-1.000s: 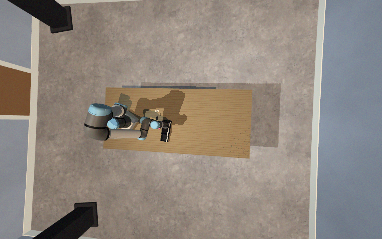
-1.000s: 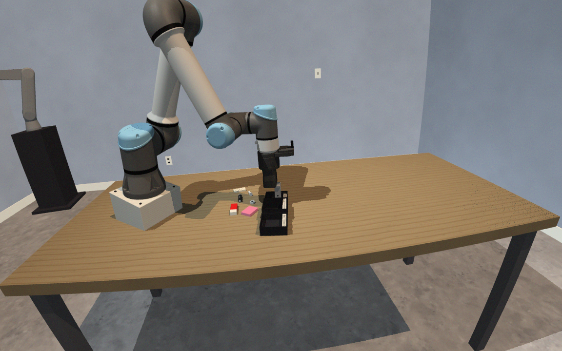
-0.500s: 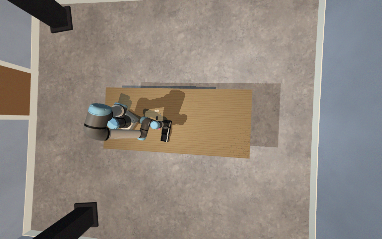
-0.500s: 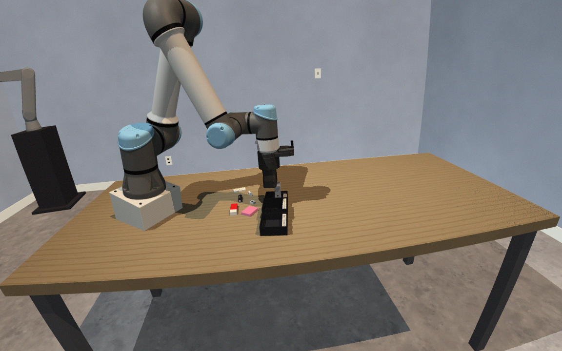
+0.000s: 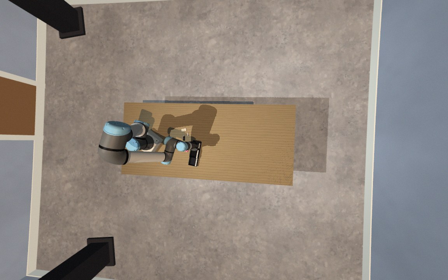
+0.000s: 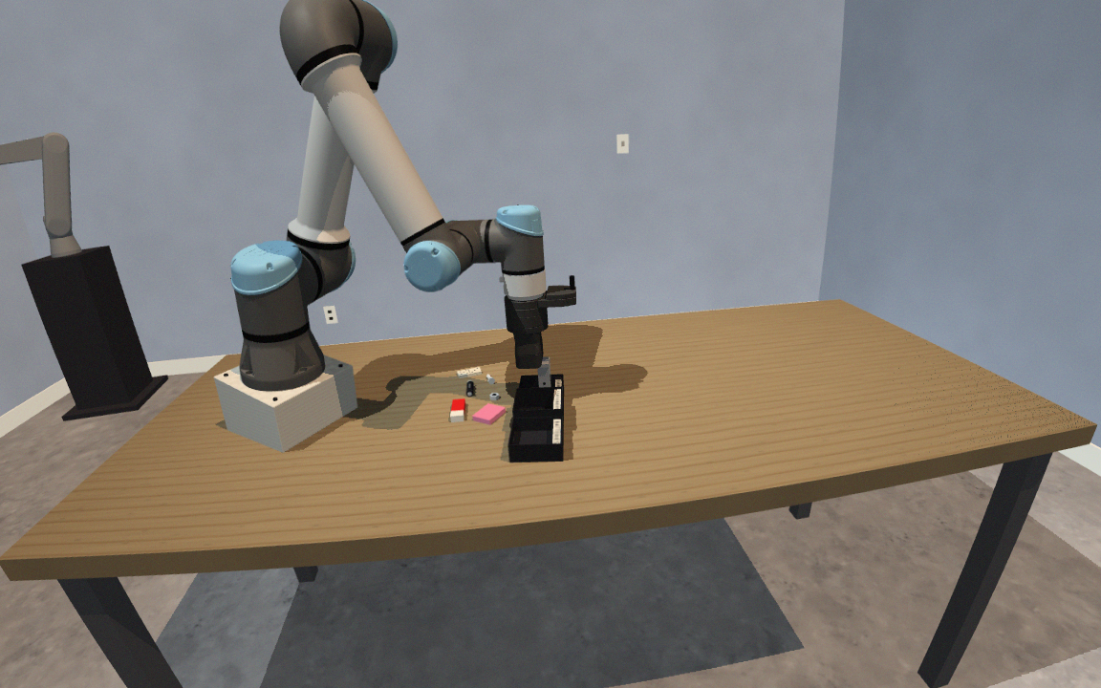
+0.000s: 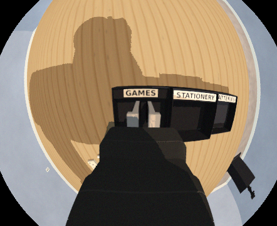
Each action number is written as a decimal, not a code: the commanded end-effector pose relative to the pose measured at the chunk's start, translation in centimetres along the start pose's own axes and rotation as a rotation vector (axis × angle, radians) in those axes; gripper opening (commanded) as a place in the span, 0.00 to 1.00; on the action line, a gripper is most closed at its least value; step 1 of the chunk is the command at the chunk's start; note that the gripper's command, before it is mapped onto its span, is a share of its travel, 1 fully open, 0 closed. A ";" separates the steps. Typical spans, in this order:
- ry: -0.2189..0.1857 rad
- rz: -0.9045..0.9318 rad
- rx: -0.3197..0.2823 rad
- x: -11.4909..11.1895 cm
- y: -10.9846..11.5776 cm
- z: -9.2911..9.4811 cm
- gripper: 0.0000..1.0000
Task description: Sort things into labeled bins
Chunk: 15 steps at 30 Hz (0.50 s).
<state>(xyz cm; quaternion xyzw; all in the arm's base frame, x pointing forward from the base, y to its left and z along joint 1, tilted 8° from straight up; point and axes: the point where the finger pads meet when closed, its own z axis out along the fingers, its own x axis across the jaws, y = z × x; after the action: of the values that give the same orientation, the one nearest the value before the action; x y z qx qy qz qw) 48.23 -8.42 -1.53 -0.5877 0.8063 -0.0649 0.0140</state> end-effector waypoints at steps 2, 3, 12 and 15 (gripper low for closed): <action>0.000 0.000 0.001 0.0 0.0 -0.1 0.31; 0.000 0.000 0.002 0.0 -0.1 -0.3 0.31; 0.000 -0.001 0.005 0.0 -0.2 -1.5 0.31; 0.000 -0.001 0.005 0.0 -0.2 -1.7 0.31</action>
<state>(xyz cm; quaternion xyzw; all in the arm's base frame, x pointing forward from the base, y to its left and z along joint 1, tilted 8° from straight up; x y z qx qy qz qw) 48.17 -8.39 -0.54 -0.5877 0.8063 -0.0658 0.0145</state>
